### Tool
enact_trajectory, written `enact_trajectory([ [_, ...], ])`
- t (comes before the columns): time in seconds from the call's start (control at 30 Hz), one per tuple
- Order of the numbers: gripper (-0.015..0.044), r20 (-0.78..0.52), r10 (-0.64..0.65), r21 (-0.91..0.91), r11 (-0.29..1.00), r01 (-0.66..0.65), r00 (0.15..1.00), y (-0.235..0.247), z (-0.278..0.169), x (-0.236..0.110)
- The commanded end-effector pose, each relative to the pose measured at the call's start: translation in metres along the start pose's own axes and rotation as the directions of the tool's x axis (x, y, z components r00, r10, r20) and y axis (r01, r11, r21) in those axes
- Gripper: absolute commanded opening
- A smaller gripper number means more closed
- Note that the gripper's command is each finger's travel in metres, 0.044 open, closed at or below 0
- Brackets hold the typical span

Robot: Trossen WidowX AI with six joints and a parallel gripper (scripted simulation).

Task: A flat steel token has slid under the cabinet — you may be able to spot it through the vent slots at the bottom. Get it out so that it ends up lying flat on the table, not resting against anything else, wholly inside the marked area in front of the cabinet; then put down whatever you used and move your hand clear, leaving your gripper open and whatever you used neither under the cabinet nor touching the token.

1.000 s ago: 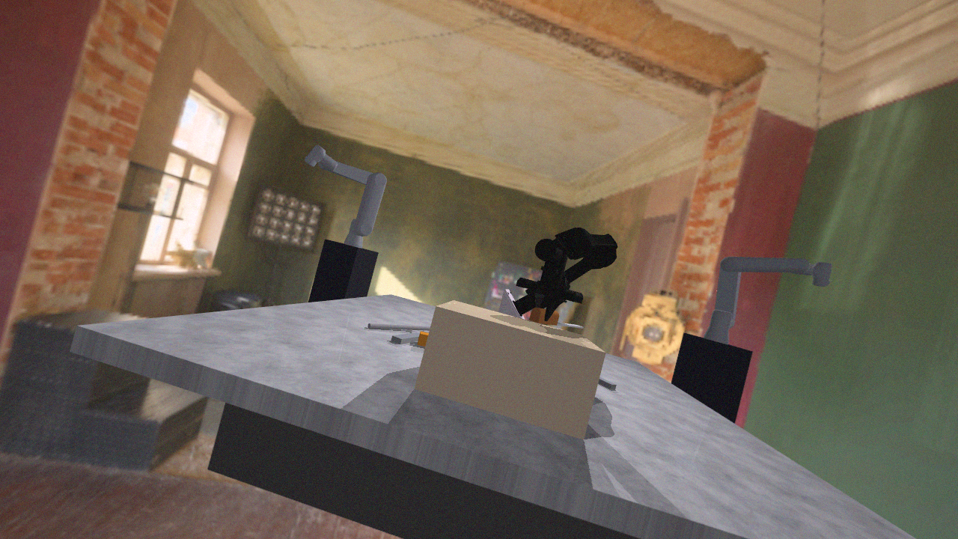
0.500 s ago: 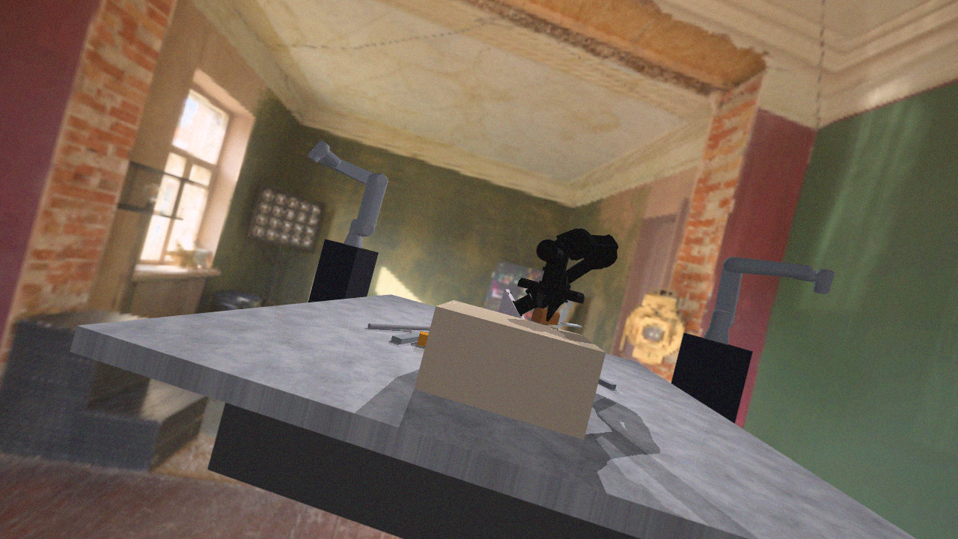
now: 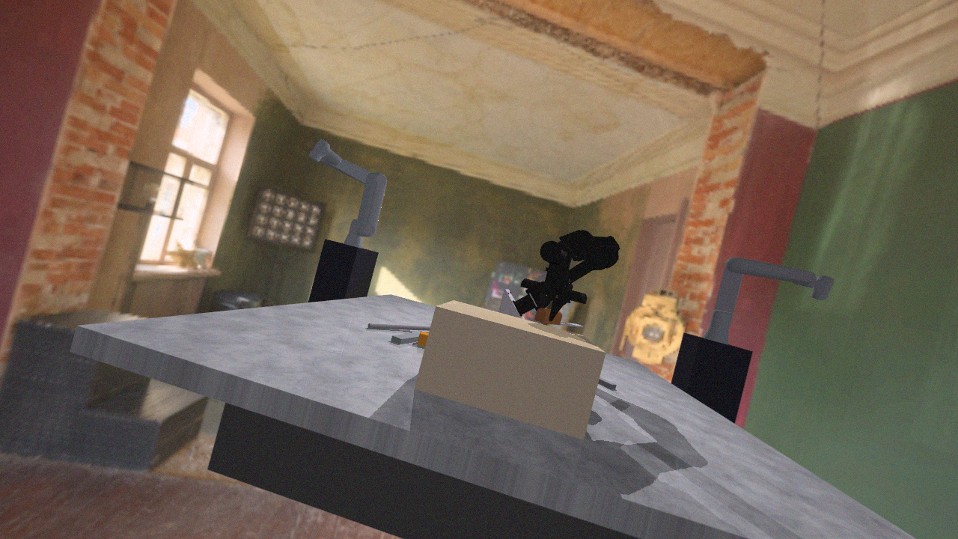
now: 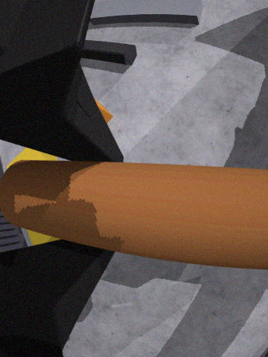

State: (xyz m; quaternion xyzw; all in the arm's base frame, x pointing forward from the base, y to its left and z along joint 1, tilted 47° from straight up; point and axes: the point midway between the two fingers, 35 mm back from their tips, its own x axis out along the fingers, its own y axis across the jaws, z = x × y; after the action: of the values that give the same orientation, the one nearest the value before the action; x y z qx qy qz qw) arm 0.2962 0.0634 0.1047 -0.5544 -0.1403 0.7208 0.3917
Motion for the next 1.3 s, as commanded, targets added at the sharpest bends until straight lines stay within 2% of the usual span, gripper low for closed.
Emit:
enact_trajectory([
  [0.0, 0.0000, -0.002, -0.007, -0.011, 1.000, 0.007, 1.000, -0.002, 0.007, -0.001],
  [1.27, 0.0000, 0.000, -0.007, -0.014, 1.000, 0.007, 1.000, -0.003, 0.053, -0.001],
])
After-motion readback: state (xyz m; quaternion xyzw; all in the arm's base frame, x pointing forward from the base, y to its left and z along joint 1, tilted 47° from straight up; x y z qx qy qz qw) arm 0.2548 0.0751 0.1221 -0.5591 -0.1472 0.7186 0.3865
